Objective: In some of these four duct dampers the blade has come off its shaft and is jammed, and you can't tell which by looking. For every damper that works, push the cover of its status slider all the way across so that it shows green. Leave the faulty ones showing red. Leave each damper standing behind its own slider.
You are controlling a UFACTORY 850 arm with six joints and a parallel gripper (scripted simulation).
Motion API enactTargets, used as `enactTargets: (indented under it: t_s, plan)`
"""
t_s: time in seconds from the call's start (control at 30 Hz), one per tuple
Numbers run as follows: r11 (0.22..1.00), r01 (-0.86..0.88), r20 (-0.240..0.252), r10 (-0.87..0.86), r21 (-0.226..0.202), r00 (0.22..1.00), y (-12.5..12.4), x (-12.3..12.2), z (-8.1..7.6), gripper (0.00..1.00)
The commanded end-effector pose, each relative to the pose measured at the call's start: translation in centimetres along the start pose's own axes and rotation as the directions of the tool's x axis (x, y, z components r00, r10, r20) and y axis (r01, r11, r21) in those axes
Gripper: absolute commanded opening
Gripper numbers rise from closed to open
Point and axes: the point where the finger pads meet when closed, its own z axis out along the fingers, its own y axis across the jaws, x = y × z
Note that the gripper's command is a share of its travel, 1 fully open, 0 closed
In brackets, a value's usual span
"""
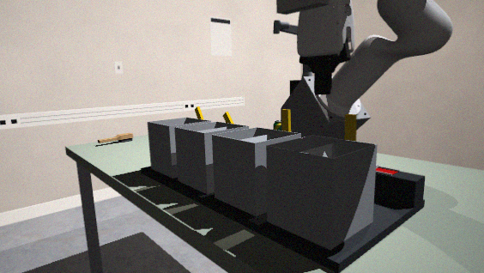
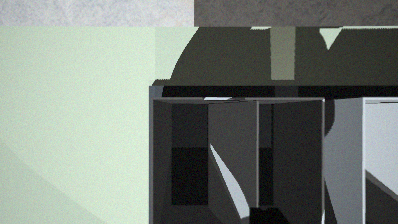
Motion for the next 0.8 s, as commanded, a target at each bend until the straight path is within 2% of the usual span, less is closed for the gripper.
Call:
enactTargets:
  t_s: [0.0, 0.4, 0.77]
  plan:
    - [1.000, 0.001, -0.002, -0.001, 0.000, 1.000, -0.02, 0.07, -0.06, 0.00]
    - [1.000, 0.020, -0.002, -0.020, 0.000, 1.000, -0.02, 0.07, -0.06, 0.00]
    - [0.942, 0.334, -0.001, -0.334, 0.000, 0.942, -0.04, 0.07, -0.07, 0.00]
